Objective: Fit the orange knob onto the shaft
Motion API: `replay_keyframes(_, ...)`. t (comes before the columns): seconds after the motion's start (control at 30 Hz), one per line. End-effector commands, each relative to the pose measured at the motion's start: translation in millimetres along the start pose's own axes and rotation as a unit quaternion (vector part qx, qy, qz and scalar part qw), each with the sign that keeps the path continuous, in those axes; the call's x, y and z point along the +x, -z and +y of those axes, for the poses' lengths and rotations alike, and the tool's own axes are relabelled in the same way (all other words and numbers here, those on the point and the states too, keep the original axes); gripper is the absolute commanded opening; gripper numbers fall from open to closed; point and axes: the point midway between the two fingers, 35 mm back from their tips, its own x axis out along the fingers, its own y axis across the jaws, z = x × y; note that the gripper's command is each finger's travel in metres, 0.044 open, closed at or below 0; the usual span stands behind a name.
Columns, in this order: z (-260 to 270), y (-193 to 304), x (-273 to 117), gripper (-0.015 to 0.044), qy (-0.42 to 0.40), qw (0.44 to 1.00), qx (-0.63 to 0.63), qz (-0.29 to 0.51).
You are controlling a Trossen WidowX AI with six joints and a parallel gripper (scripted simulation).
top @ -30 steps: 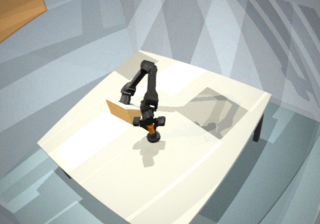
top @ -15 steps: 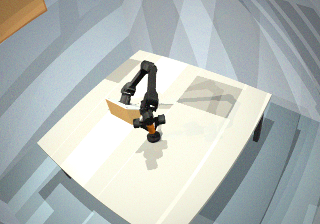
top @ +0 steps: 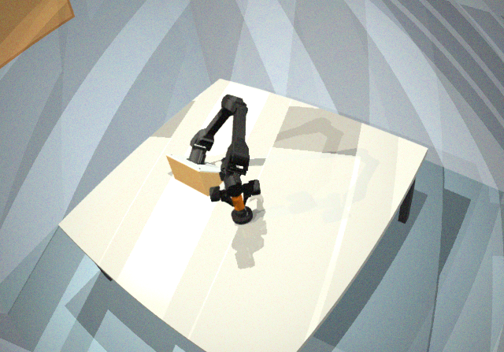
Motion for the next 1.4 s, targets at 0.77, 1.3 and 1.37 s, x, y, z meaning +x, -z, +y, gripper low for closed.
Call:
replay_keyframes(0.77,-1.4,2.1,-3.3,0.0,0.0,0.982,0.188,0.0)
replay_keyframes(1.3,1.2,-0.8,-0.3,0.0,0.0,0.733,0.68,0.0)
replay_keyframes(1.37,1.2,-1.3,-0.5,0.0,0.0,0.684,0.73,0.0)
